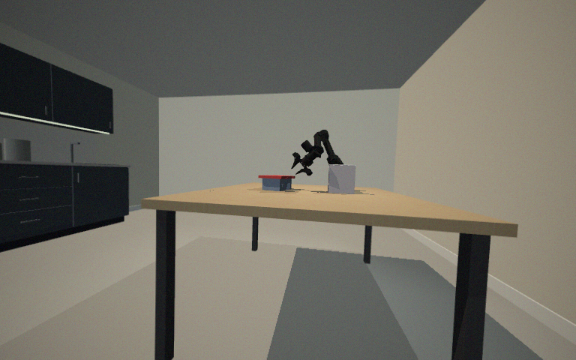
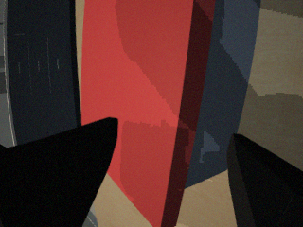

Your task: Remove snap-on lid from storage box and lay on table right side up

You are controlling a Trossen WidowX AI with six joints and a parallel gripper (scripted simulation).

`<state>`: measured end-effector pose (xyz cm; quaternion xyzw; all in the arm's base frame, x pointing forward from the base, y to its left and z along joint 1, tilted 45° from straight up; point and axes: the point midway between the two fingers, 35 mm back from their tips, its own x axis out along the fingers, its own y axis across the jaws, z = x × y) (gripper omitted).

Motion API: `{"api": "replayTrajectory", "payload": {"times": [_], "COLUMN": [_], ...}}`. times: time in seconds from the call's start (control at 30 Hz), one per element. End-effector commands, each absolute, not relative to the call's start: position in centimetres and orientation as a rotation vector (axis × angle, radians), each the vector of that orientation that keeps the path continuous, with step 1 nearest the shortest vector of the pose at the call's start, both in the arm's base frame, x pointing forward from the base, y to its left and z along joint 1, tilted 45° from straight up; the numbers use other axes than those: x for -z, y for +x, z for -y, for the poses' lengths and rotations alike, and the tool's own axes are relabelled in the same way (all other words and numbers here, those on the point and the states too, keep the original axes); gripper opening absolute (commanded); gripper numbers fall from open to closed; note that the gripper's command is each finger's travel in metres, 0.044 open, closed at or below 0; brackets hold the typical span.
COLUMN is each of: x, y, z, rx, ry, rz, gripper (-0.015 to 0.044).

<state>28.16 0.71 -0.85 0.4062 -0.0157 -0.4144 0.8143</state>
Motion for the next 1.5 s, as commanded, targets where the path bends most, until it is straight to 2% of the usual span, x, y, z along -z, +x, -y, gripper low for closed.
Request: {"api": "replayTrajectory", "payload": {"times": [0.0, 1.33, 1.4, 1.47], "x": [1.3, 3.0, 3.0, 3.0], "y": [28.4, 32.4, 32.4, 32.4], "z": [-0.3, 4.2, 4.2, 4.2], "rx": [0.889, 0.881, 0.881, 0.881], "ry": [0.863, 0.857, 0.857, 0.857], "rz": [0.021, 0.031, 0.031, 0.031], "gripper": [0.0235, 0.0235, 0.0183, 0.0169]}}
